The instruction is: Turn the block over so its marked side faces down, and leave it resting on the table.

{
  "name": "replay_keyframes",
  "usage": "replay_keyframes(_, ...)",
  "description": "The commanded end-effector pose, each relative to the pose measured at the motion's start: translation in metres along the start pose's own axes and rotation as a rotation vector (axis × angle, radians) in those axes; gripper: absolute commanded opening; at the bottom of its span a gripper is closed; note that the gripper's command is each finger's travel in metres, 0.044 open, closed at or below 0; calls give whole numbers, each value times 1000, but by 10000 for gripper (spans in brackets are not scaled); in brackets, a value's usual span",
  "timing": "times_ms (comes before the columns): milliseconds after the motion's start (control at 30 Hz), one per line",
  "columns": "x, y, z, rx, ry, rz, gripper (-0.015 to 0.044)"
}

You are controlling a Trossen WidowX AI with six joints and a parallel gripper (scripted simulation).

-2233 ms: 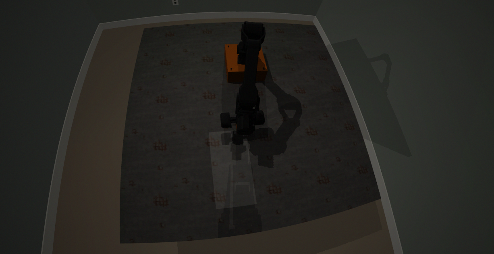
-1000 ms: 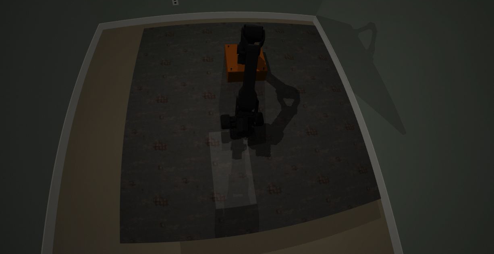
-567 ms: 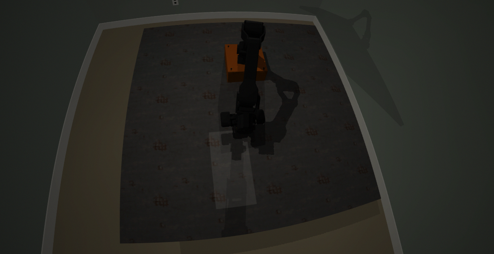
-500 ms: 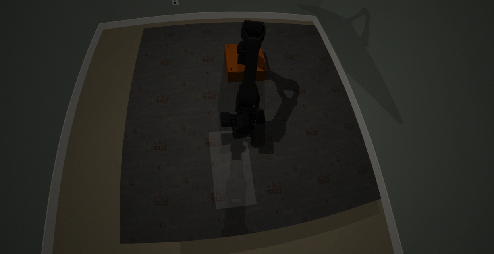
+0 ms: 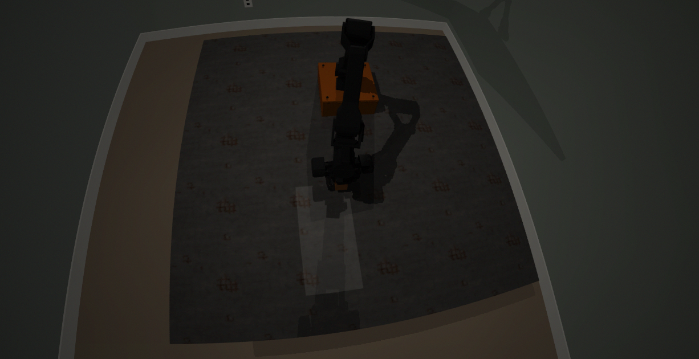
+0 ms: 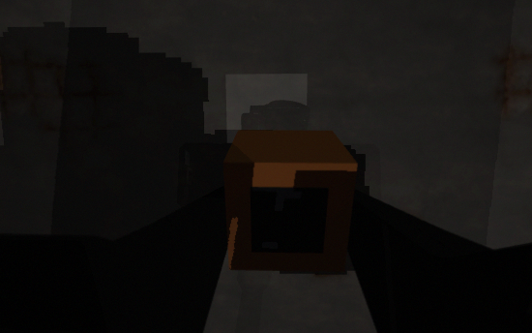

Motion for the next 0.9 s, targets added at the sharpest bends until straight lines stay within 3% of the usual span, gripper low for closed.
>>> replay_keyframes(0, 1, 6, 0, -4, -8, -71, 0)
replay_keyframes(433, -1, 26, 0, -10, -12, -270, 0)
replay_keyframes(633, 0, 27, 0, -10, -13, -283, 0)
replay_keyframes(867, 18, 29, -2, -5, -17, -375, 0)
Point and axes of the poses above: the point midway between the two fingers, 35 mm back from their tips, its own x axis out along the fingers, its own z axis across the jaws, y = z × x, the point moved 7 cm from there along -x, back along the fingers, and after that the axes turned 2 degrees about x, right-handed, at the moved point
